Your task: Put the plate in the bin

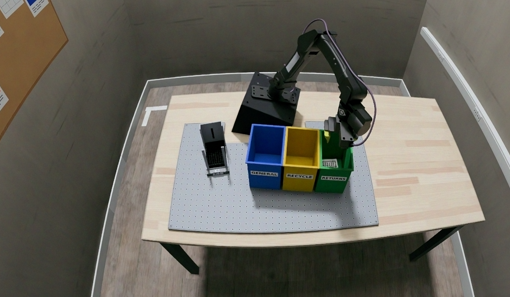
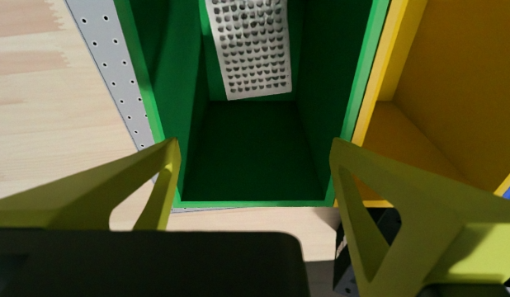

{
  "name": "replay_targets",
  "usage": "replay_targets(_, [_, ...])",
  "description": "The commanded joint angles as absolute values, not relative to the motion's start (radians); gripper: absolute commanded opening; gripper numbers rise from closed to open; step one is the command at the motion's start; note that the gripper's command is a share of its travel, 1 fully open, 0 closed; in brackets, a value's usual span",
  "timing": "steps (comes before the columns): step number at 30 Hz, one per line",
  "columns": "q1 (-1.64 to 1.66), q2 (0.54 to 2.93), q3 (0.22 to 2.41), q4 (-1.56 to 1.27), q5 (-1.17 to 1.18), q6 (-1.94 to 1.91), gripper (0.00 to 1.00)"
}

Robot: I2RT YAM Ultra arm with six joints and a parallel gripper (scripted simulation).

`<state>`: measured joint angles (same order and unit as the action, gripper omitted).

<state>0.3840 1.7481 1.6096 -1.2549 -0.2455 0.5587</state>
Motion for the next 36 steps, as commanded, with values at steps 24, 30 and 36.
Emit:
replay_targets(24, [0.240,1.627,1.444,-1.210,-0.273,0.421,0.82])
replay_targets(30, [0.184,1.597,1.389,-1.199,-0.282,0.363,0.82])
replay_targets(36, [0.143,1.580,1.355,-1.194,-0.288,0.322,0.82])
